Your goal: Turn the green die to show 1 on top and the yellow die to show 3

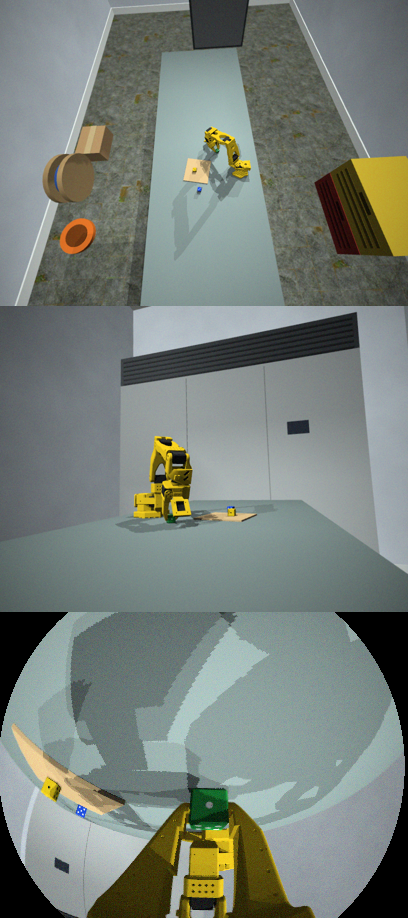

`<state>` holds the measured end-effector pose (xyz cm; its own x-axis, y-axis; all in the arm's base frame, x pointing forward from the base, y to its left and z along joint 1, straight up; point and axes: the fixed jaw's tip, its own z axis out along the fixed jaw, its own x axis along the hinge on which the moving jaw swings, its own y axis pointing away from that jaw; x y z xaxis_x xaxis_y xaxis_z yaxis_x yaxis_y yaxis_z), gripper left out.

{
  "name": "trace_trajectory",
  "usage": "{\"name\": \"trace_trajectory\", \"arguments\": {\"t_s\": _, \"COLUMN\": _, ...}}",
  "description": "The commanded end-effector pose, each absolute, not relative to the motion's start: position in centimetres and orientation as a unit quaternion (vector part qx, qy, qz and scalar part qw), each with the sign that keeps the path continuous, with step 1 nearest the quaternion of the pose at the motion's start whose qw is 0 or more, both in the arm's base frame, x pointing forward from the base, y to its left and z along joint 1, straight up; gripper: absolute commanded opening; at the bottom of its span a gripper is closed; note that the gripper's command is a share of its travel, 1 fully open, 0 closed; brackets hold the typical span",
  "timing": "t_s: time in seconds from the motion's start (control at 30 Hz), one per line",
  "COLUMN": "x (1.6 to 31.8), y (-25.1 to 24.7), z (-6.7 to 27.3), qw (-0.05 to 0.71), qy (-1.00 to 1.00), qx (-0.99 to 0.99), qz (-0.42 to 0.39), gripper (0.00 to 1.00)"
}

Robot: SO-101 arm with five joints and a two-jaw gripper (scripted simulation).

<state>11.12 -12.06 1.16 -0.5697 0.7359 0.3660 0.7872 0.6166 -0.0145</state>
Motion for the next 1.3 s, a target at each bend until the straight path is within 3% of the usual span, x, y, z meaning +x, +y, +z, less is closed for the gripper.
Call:
{"name": "trace_trajectory", "arguments": {"t_s": 0.0, "x": 11.1, "y": -12.3, "z": 1.3, "qw": 0.16, "qy": -0.884, "qx": -0.433, "qz": -0.073, "gripper": 0.0}}
{"name": "trace_trajectory", "arguments": {"t_s": 0.27, "x": 11.3, "y": -12.4, "z": 2.1, "qw": 0.139, "qy": -0.888, "qx": -0.435, "qz": -0.063, "gripper": 0.0}}
{"name": "trace_trajectory", "arguments": {"t_s": 0.87, "x": 11.4, "y": -12.1, "z": 6.3, "qw": -0.003, "qy": -0.898, "qx": -0.44, "qz": 0.001, "gripper": 0.0}}
{"name": "trace_trajectory", "arguments": {"t_s": 1.27, "x": 11.3, "y": -12.0, "z": 6.5, "qw": -0.014, "qy": -0.898, "qx": -0.44, "qz": 0.006, "gripper": 0.0}}
